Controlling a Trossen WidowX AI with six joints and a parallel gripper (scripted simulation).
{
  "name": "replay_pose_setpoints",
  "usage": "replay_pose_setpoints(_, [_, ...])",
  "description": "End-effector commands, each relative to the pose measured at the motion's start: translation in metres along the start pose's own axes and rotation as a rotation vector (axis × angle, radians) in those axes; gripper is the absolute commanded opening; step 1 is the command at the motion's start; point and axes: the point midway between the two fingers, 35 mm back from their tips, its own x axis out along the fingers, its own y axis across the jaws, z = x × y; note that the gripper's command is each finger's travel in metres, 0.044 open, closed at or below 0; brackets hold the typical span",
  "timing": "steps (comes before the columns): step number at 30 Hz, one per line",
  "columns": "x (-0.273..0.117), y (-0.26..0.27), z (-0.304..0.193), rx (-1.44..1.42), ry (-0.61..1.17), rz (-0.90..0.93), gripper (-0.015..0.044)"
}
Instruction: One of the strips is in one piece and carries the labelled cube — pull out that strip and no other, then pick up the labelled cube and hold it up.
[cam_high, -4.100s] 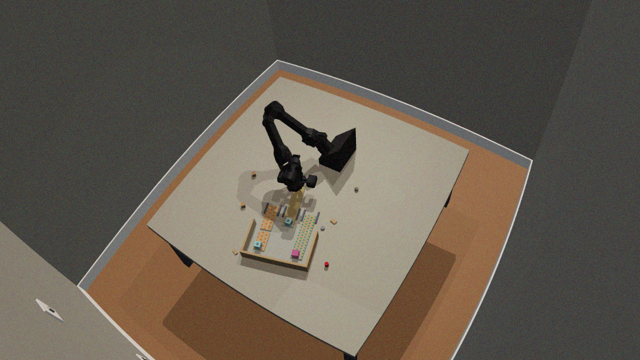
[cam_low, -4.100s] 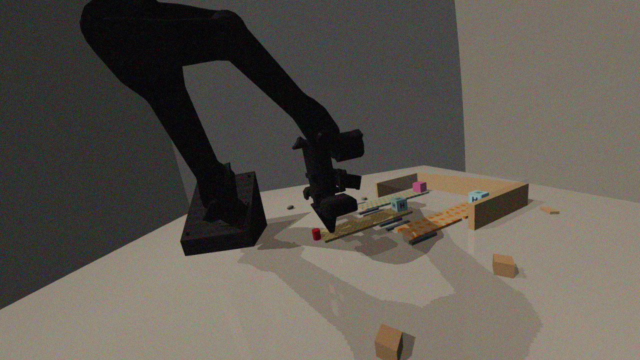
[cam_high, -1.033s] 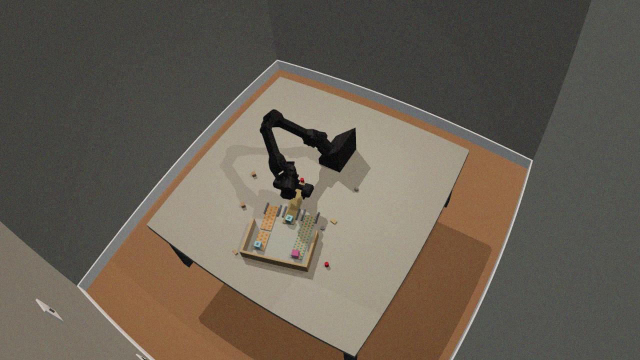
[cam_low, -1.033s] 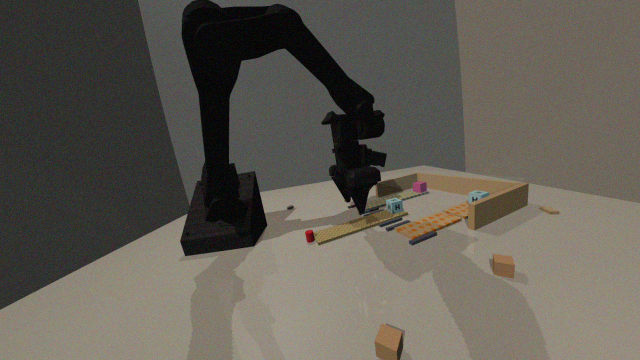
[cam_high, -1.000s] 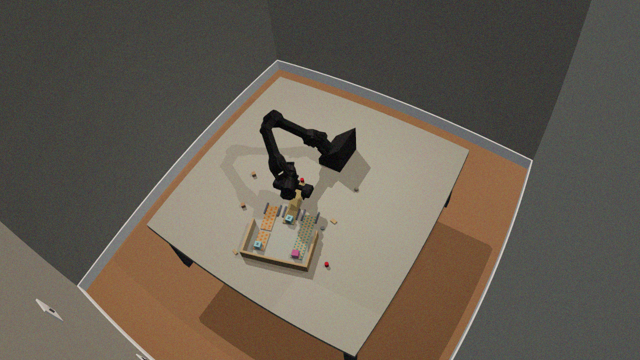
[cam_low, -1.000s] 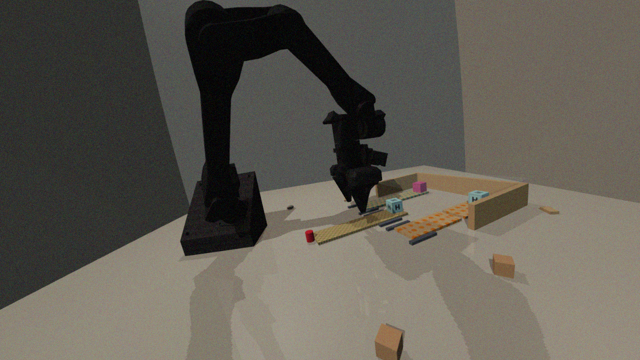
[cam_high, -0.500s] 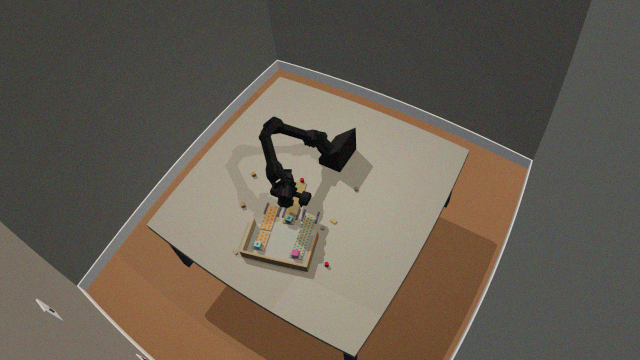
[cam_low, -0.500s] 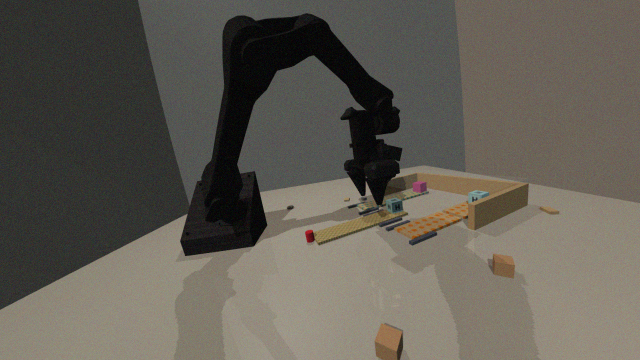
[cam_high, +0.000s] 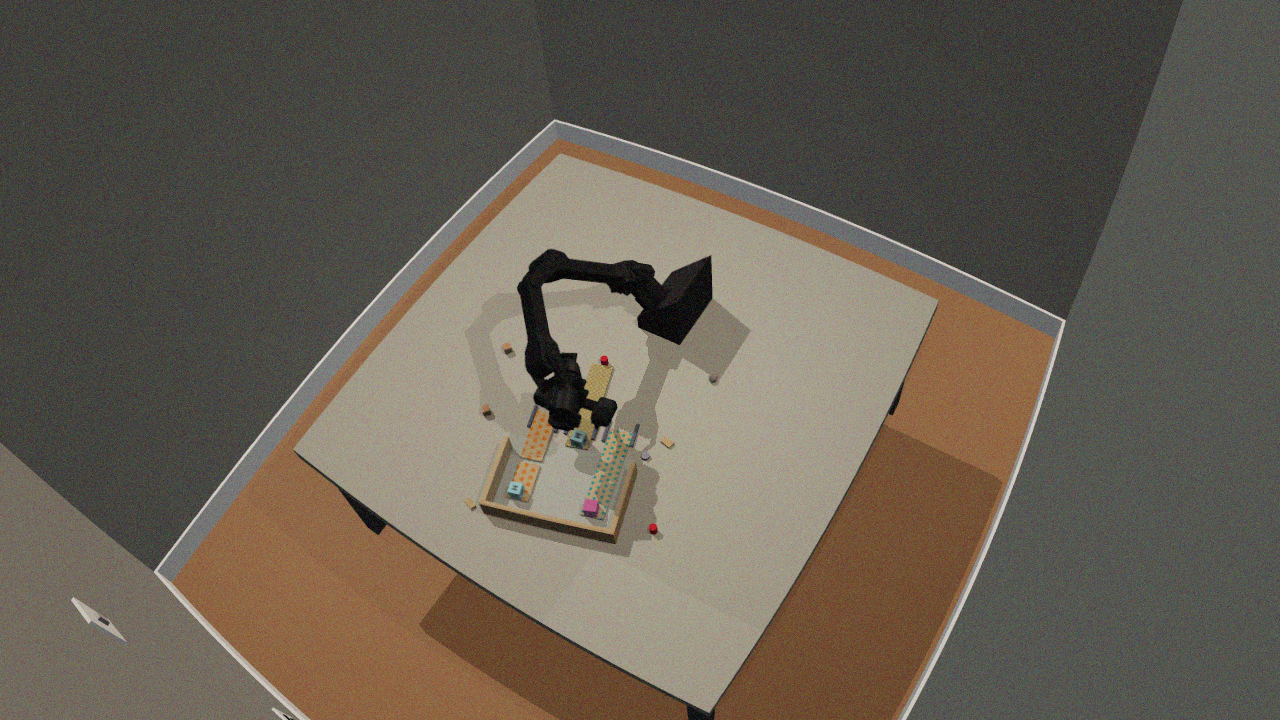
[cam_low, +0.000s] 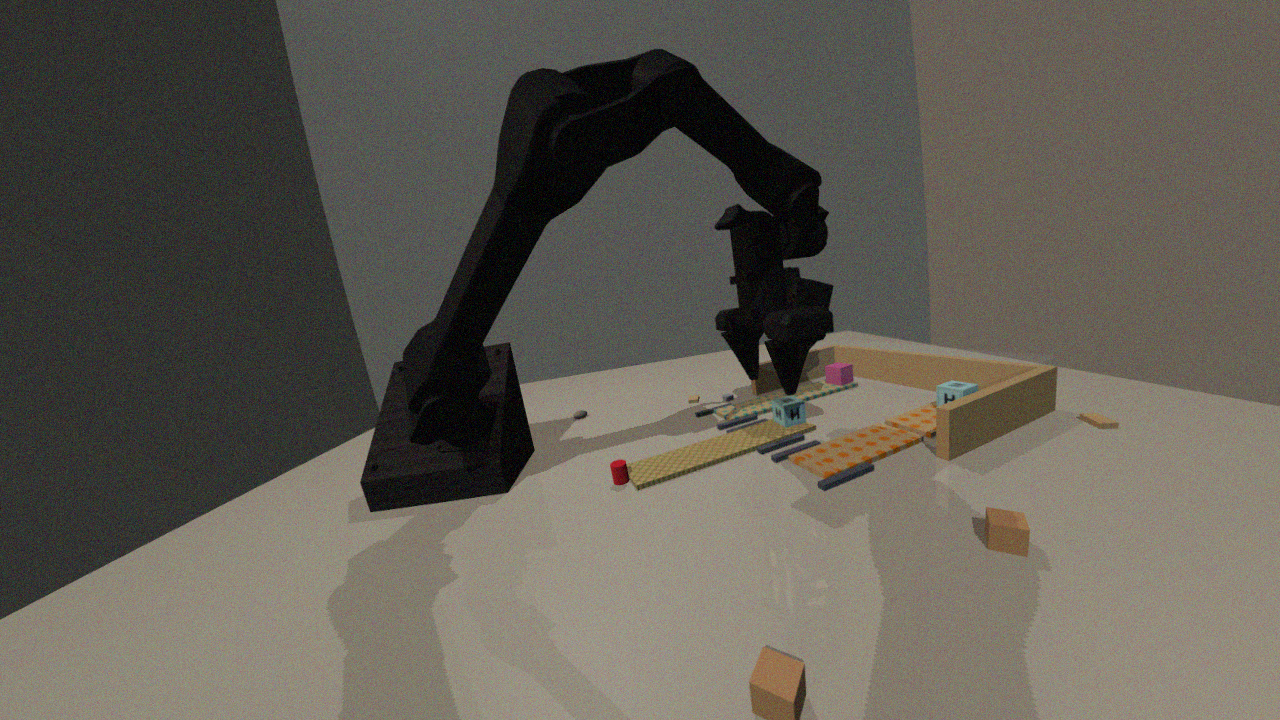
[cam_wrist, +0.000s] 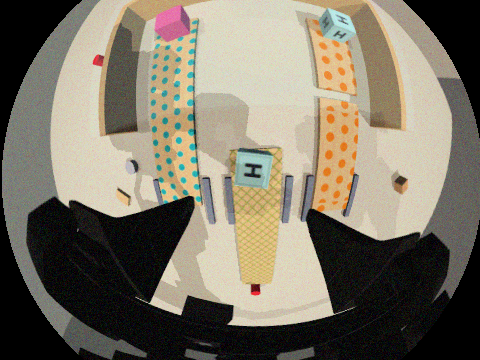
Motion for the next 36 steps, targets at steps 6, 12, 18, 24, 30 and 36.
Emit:
replay_pose_setpoints(6, [-0.005,0.001,0.023,0.002,-0.006,0.001,0.0414])
replay_pose_setpoints(12, [0.003,0.002,0.023,0.002,-0.006,0.001,0.0256])
replay_pose_setpoints(18, [0.013,0.002,0.024,0.002,-0.006,0.001,0.025])
replay_pose_setpoints(24, [0.023,0.002,0.024,0.002,-0.006,0.0,0.025])
replay_pose_setpoints(30, [0.032,0.001,0.024,0.002,-0.006,0.0,0.025])
replay_pose_setpoints(36, [0.042,0.001,0.023,0.003,-0.006,-0.001,0.025])
